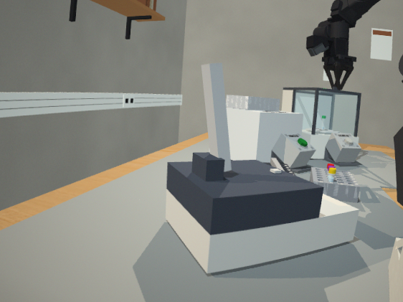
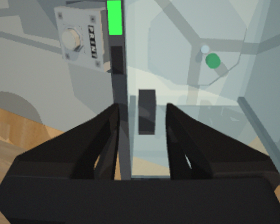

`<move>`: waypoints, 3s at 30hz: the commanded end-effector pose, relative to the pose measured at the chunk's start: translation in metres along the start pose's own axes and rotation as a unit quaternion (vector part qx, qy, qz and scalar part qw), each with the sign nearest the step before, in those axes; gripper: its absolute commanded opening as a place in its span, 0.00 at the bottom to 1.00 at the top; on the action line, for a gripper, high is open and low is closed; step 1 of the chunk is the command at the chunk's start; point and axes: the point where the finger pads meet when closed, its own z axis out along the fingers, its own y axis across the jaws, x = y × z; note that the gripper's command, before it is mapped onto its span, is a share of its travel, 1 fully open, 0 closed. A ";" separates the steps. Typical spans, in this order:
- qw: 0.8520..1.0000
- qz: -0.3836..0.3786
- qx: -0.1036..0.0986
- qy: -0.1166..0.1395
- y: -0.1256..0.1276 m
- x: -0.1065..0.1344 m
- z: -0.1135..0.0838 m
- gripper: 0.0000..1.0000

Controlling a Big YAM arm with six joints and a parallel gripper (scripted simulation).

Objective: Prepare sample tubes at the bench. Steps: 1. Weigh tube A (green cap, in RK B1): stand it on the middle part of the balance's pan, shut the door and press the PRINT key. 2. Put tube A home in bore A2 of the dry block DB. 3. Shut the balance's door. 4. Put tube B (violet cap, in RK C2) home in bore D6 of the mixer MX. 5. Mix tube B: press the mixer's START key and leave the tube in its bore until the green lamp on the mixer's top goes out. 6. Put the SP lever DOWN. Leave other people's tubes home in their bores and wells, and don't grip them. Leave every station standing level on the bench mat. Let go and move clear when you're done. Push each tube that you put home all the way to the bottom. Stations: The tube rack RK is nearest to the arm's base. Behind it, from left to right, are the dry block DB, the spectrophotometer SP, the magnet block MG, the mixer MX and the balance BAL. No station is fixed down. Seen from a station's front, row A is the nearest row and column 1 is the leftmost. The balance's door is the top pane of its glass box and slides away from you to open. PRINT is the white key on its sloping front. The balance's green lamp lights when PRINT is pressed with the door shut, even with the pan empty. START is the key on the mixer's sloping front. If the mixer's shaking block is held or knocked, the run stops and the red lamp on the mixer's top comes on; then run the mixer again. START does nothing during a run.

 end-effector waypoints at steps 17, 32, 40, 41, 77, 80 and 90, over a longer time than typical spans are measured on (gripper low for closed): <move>1.000 0.006 0.018 -0.004 -0.013 0.001 -0.010 0.30; 1.000 0.006 0.018 -0.004 -0.013 0.001 -0.010 0.30; 1.000 0.006 0.018 -0.004 -0.013 0.001 -0.010 0.06; 1.000 0.006 0.018 -0.004 -0.013 0.001 -0.010 0.06; 1.000 0.008 0.021 -0.003 -0.043 0.004 -0.013 0.06; 1.000 0.008 0.020 -0.003 -0.045 0.004 -0.013 0.06; 1.000 0.008 0.019 -0.002 -0.053 0.005 -0.013 0.06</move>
